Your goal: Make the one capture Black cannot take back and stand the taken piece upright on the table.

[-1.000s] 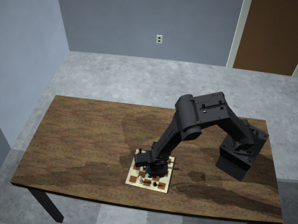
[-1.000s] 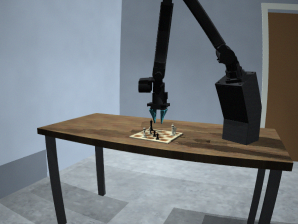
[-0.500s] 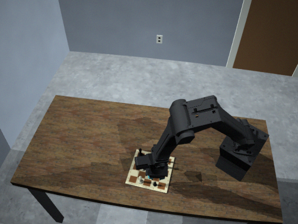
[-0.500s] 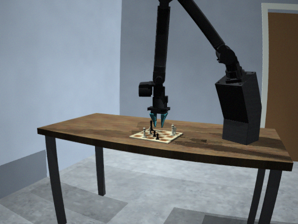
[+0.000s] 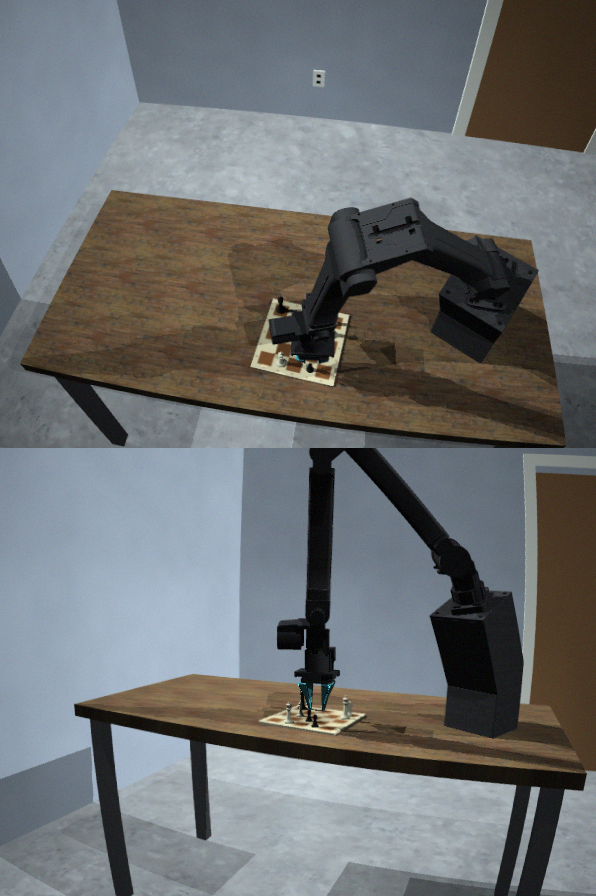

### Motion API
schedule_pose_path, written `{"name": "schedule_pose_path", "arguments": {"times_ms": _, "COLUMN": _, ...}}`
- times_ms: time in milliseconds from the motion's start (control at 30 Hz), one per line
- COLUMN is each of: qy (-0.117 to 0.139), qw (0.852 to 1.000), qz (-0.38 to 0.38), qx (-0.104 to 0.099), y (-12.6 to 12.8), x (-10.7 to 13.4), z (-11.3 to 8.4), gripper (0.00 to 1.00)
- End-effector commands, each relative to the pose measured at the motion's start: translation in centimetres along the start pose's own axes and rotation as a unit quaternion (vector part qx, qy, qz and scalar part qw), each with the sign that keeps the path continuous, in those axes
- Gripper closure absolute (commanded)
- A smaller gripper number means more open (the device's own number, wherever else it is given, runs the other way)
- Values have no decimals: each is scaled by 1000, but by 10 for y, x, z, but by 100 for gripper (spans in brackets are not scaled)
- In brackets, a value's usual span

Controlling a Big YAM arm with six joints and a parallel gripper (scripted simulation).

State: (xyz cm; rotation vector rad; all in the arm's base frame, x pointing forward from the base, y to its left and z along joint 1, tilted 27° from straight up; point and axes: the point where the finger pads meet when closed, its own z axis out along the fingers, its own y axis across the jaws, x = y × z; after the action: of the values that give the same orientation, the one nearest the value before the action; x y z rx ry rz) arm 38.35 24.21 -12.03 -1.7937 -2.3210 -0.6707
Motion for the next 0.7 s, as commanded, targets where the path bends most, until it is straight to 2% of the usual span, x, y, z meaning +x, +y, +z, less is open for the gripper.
{"name": "schedule_pose_path", "arguments": {"times_ms": 0, "qy": 6, "qw": 1000, "qz": -6, "qx": -24, "y": 18, "x": 13, "z": -9, "gripper": 67}}
{"name": "schedule_pose_path", "arguments": {"times_ms": 133, "qy": 1, "qw": 1000, "qz": 0, "qx": -5, "y": 4, "x": 6, "z": 5, "gripper": 67}}
{"name": "schedule_pose_path", "arguments": {"times_ms": 233, "qy": 4, "qw": 1000, "qz": -4, "qx": -17, "y": 12, "x": 11, "z": -2, "gripper": 67}}
{"name": "schedule_pose_path", "arguments": {"times_ms": 367, "qy": 2, "qw": 1000, "qz": -1, "qx": -10, "y": 9, "x": 8, "z": 0, "gripper": 67}}
{"name": "schedule_pose_path", "arguments": {"times_ms": 667, "qy": 2, "qw": 1000, "qz": -1, "qx": -10, "y": 9, "x": 8, "z": 1, "gripper": 67}}
